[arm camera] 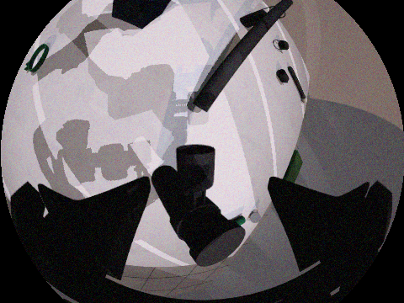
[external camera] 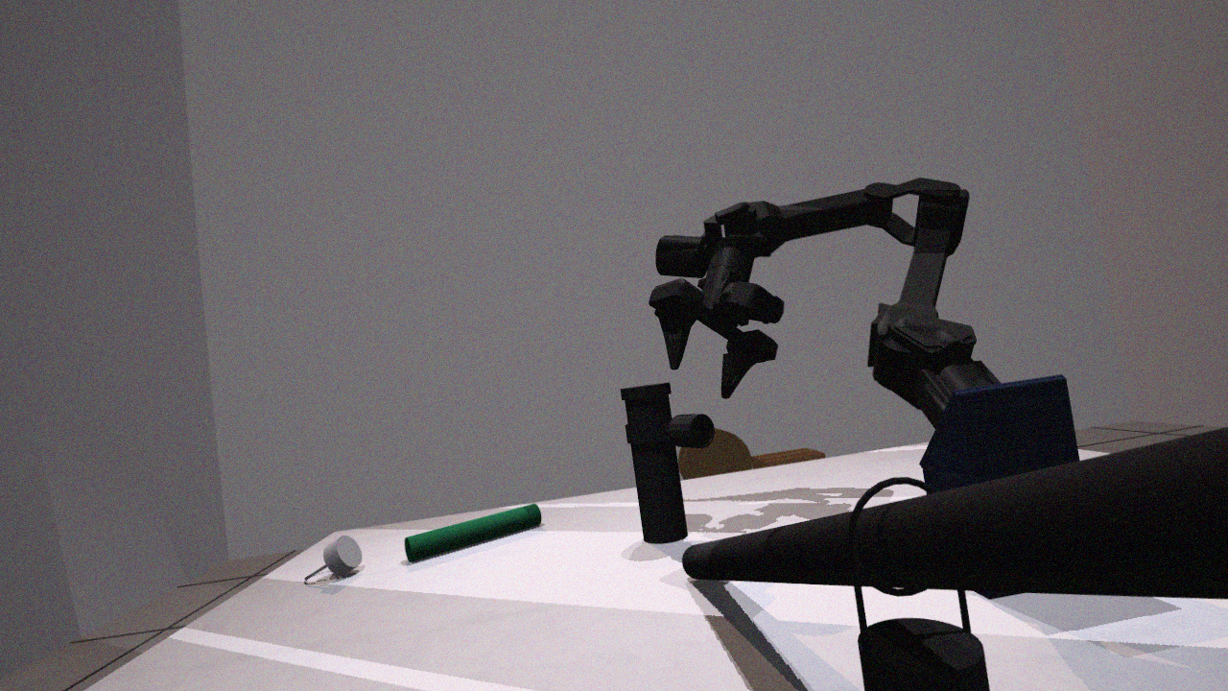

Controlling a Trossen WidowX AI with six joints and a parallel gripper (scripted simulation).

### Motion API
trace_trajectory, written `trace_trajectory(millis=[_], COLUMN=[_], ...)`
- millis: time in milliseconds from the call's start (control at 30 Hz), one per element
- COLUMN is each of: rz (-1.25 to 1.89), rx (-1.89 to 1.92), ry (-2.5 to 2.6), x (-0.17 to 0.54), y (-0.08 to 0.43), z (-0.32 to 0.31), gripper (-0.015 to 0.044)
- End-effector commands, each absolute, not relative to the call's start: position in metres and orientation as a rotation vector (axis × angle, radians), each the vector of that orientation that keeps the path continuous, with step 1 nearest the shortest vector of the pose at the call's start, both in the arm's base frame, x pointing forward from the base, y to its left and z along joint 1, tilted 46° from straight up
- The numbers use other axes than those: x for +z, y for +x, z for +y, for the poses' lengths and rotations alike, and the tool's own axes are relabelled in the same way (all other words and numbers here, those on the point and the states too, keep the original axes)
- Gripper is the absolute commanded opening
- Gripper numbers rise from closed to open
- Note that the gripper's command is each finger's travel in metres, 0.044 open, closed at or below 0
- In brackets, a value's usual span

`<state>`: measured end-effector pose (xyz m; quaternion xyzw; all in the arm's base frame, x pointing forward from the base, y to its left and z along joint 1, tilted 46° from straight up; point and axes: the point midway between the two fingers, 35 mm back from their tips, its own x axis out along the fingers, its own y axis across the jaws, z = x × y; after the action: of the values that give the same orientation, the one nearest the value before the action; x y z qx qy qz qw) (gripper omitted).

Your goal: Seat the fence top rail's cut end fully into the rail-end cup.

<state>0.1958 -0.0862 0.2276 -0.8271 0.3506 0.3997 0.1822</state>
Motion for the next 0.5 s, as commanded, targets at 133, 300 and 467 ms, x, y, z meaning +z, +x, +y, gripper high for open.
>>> trace_trajectory(millis=[133, 300, 467], rz=[0.986, 0.987, 0.987], rx=[1.129, 1.129, 1.129], ry=[-2.341, -2.341, -2.341], x=[0.211, 0.207, 0.201], y=[0.194, 0.197, 0.202], z=[-0.103, -0.105, -0.108], gripper=[0.0440, 0.0440, 0.0440])
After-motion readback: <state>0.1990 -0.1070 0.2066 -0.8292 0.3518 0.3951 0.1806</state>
